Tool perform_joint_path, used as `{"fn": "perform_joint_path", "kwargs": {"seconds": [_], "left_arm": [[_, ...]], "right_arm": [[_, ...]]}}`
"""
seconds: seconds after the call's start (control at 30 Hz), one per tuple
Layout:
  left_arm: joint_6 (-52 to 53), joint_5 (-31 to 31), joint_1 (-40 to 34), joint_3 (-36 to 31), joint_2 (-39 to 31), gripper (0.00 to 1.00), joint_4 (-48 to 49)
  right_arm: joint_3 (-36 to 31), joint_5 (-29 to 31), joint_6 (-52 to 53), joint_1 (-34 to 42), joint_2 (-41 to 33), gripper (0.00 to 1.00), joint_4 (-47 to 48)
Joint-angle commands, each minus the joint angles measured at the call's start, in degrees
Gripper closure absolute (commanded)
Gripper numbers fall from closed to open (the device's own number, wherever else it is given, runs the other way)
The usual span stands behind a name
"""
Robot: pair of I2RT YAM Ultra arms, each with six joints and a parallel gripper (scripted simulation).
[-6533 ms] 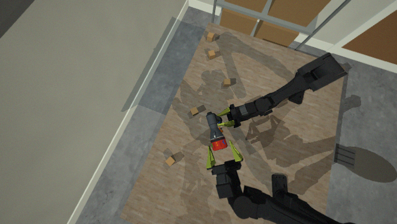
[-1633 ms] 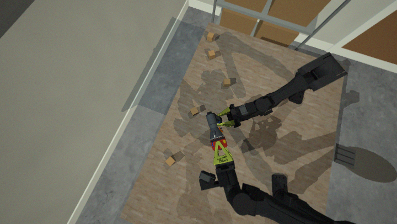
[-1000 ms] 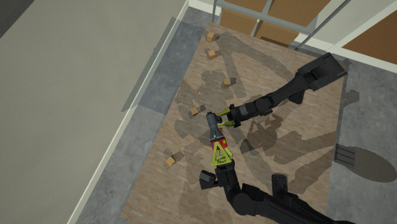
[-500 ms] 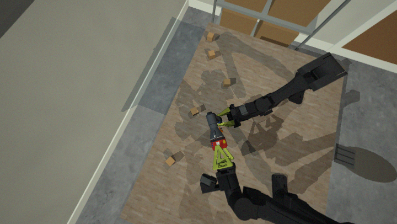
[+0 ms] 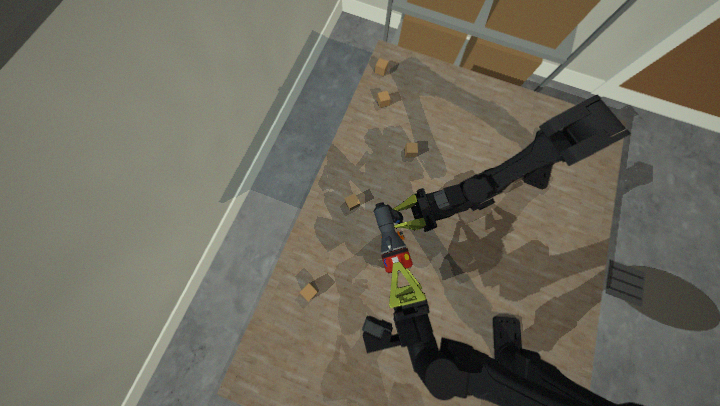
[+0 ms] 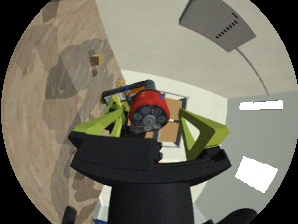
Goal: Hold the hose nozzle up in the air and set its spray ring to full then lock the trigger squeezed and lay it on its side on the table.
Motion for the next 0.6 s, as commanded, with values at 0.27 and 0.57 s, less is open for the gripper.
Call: {"fn": "perform_joint_path", "kwargs": {"seconds": [0.27, 0.57], "left_arm": [[-0.2, -2.6, -2.1, 2.1, 1.2, 0.08, 1.2], [0.7, -2.6, -2.8, 2.9, -0.3, 0.08, 1.5]], "right_arm": [[2.3, -0.1, 0.4, -0.4, -3.2, 0.65, 4.7], [2.3, -0.1, 0.4, -0.4, -3.2, 0.65, 4.7]]}}
